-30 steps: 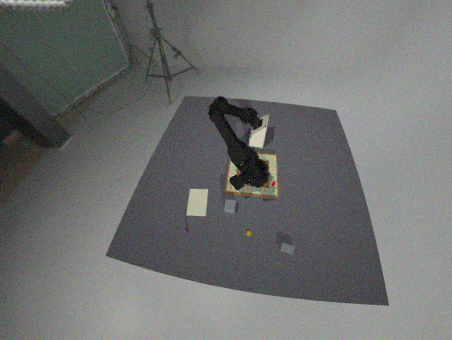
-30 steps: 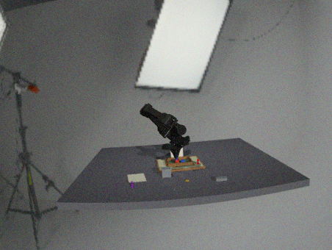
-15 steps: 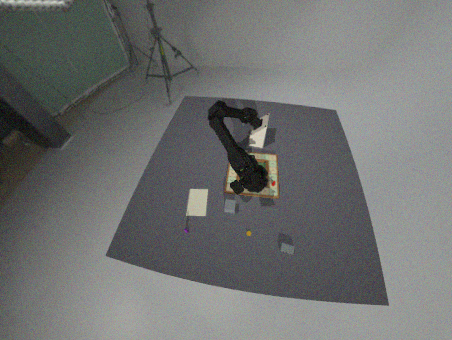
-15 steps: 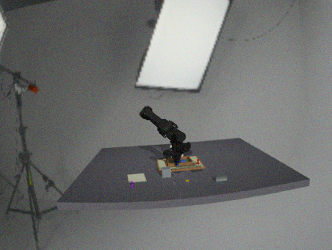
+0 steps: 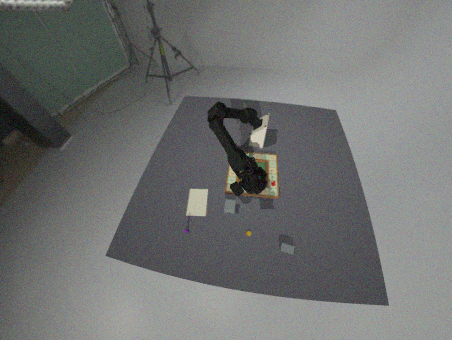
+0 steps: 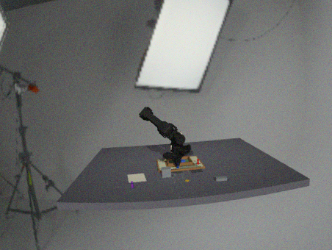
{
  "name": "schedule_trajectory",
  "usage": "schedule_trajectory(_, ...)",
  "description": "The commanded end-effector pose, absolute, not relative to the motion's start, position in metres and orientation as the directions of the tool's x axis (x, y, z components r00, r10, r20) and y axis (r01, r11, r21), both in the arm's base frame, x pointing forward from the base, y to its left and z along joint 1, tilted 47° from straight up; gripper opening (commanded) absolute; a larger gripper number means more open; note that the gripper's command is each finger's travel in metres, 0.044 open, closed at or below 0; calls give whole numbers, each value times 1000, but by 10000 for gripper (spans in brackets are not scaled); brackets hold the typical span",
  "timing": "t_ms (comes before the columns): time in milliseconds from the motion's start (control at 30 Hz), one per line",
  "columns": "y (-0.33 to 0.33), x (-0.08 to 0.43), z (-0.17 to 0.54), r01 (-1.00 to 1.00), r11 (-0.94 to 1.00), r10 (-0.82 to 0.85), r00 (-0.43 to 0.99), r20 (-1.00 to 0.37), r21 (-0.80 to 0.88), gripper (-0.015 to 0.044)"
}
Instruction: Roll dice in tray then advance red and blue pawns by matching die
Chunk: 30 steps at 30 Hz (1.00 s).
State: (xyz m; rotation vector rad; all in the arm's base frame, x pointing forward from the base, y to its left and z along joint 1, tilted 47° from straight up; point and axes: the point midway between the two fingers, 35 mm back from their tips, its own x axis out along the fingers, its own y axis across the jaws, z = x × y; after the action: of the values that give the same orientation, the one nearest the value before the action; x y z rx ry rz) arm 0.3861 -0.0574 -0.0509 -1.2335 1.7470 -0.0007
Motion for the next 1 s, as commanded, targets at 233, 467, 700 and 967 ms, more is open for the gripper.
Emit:
schedule_trajectory(233,-54,387,-48,-725,487,-725,-24,-689,-487,263)
schedule_trajectory(467,-20,388,-17,-730,483,-726,-25,-687,-484,440)
schedule_trajectory(700,18,339,0,-591,577,-710,-20,-704,-564,440)
schedule_trajectory(967,52,243,24,-299,681,-706,-27,-708,-668,440)
